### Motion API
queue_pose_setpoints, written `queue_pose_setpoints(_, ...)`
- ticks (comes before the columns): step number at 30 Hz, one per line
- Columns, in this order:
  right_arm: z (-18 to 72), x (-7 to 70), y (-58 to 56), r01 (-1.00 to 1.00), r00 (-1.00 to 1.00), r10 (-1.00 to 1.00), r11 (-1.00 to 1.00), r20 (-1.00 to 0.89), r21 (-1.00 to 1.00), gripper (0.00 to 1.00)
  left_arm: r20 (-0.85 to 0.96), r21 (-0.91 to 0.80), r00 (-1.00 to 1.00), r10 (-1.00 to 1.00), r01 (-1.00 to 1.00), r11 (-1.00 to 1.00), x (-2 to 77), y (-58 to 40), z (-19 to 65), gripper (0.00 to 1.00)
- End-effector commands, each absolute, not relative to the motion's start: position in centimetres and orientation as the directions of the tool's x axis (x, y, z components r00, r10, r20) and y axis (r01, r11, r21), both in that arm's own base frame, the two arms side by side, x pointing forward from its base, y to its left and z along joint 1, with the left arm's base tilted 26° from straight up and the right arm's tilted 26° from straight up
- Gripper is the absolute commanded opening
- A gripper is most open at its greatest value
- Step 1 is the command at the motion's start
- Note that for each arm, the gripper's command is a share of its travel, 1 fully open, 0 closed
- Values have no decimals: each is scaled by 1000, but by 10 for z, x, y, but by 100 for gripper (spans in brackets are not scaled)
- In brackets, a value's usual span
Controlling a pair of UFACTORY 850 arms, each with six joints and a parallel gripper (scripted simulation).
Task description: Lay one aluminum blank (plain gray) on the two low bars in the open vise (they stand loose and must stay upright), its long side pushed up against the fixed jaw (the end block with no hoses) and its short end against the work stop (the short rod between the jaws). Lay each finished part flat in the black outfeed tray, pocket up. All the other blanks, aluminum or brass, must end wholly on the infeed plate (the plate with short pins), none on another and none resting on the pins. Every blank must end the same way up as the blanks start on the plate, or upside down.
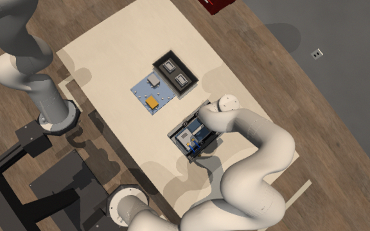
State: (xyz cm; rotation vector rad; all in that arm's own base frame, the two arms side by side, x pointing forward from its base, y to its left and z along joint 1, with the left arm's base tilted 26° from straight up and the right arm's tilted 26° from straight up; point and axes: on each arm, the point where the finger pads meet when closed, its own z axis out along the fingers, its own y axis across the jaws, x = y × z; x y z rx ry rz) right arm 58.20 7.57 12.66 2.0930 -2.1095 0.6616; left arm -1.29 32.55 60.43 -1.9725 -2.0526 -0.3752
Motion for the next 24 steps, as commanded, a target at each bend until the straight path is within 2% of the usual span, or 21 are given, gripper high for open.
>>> queue_pose_setpoints(1,127,583,76,-971,-52,-930,-38,365,-235,0,369,0,-37,929,999,40,-13,326,605,100)
queue_pose_setpoints(15,127,583,76,-971,-52,-930,-38,365,-235,0,369,0,-37,929,999,40,-13,326,605,100)
queue_pose_setpoints(16,127,583,76,-971,-52,-930,-38,365,-235,69,369,0,-37,929,999,40,-13,326,605,100)
queue_pose_setpoints(24,127,583,76,-971,-52,-930,-38,365,-235,69,369,0,-37,929,999,40,-13,326,605,100)
